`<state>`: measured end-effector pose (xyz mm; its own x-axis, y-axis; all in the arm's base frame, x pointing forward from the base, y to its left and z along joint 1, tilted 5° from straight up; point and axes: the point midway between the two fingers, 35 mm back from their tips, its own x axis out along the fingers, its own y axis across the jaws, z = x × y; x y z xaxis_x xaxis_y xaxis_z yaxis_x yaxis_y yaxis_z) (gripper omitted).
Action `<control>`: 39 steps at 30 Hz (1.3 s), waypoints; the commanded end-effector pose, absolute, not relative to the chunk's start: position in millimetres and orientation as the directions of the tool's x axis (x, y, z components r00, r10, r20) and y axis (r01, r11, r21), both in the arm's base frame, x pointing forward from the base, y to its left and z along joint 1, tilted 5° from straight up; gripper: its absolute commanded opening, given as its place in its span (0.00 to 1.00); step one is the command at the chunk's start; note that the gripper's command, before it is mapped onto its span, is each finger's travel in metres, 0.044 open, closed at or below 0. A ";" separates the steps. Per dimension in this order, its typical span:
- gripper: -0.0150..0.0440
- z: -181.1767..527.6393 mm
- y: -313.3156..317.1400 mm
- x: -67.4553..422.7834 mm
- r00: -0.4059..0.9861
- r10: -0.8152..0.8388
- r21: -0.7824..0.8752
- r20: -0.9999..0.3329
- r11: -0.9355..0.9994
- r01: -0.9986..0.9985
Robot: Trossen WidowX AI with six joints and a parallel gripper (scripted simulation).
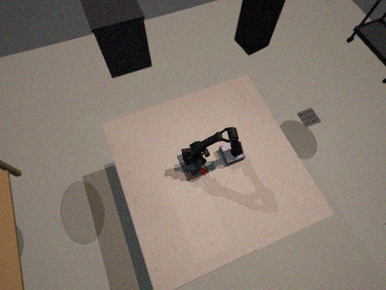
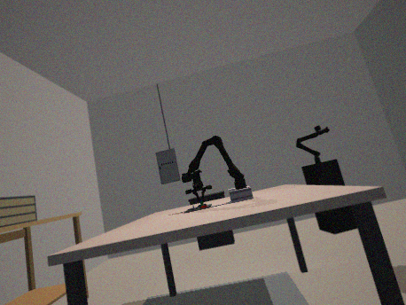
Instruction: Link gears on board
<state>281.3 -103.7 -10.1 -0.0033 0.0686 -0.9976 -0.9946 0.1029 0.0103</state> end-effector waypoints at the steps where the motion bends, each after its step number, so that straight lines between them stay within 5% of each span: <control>1: 0.25 -11.5 -103.2 280.7 -0.003 0.069 0.004 -0.998 0.010 -1.000; 17: 0.25 -15.3 -103.5 281.5 -0.003 0.069 0.001 -0.998 -0.029 -1.000; 22: 0.48 -13.1 -103.3 281.1 -0.003 0.069 0.005 -0.998 0.022 -1.000; 36: 0.49 34.4 -106.2 281.1 -0.003 0.069 0.009 -0.998 0.091 -0.996; 39: 0.62 53.0 -107.2 280.7 0.001 0.068 0.005 -0.998 0.082 -0.997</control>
